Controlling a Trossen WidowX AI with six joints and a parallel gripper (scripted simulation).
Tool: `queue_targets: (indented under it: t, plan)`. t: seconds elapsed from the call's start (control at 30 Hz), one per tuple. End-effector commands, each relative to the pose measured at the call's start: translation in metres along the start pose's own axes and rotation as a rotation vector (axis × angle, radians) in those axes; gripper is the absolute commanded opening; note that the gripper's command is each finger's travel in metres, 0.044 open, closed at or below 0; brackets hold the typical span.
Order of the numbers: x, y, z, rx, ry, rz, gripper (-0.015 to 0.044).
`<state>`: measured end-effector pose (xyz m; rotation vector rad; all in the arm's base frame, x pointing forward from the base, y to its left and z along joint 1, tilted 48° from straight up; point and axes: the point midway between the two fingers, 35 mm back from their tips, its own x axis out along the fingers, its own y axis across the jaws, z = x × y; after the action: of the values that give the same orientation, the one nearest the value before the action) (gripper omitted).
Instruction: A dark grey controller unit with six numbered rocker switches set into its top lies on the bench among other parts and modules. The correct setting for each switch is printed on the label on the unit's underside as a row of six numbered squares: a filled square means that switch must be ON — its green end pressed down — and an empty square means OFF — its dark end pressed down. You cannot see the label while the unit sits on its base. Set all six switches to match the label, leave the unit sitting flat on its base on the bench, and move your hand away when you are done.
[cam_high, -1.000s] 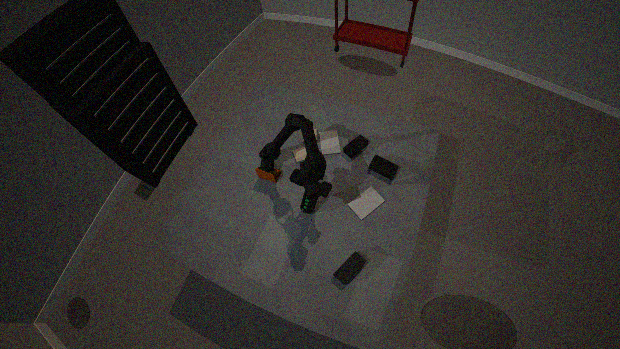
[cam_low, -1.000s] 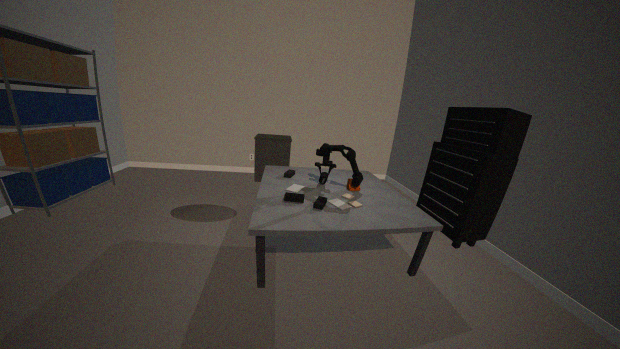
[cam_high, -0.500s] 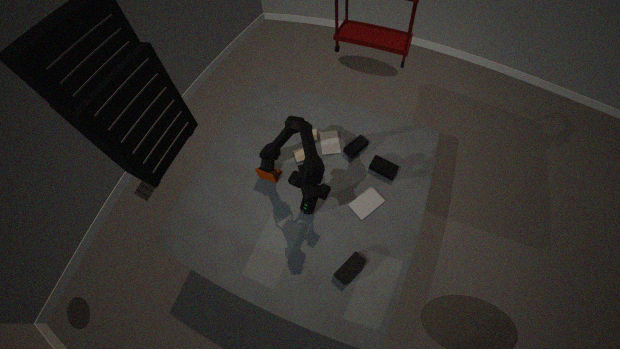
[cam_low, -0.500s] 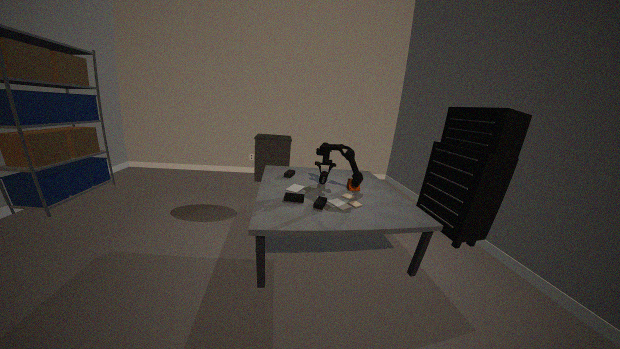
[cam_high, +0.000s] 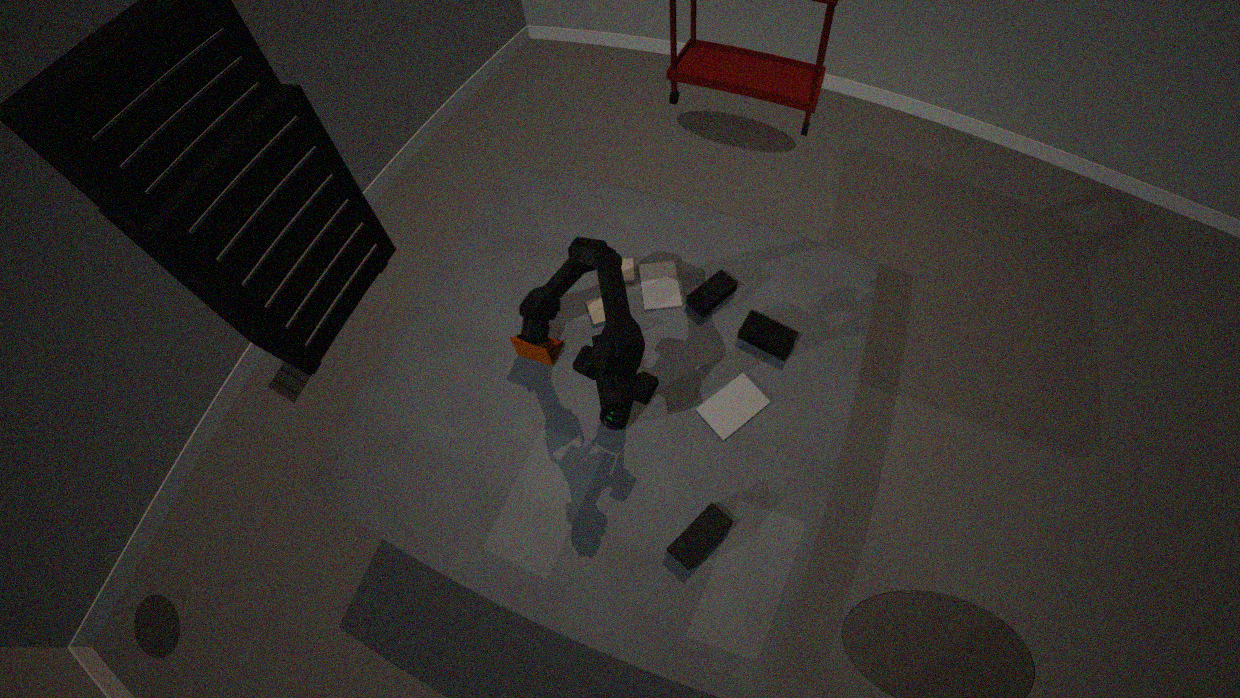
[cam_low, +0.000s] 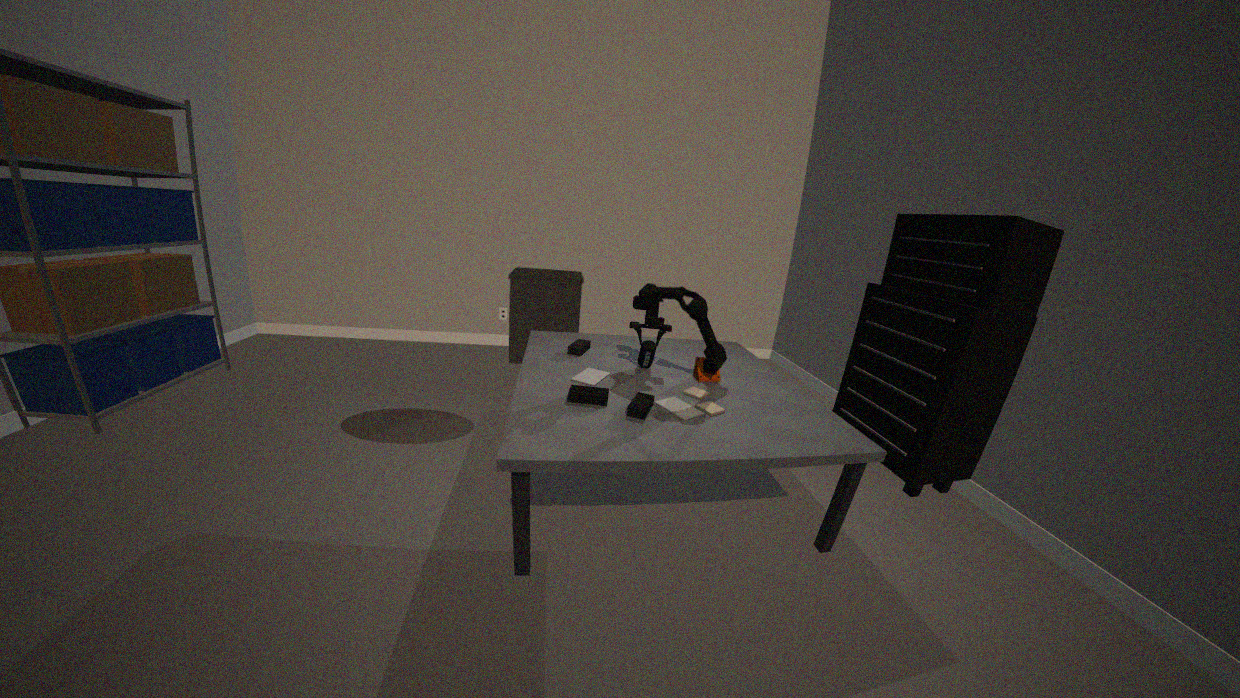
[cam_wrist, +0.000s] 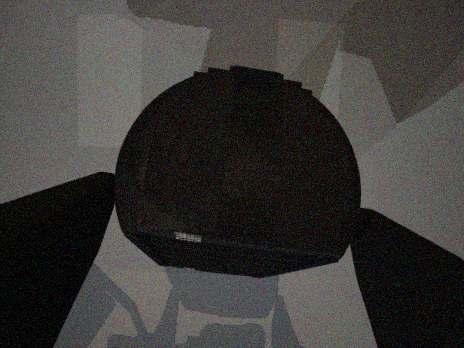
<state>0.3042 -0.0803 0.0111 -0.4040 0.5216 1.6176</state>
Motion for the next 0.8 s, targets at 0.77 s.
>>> queue_targets:
  t: [0.77]
  plan:
    - [-0.01,-0.001,-0.024,-0.007,-0.014,-0.006,0.0336]
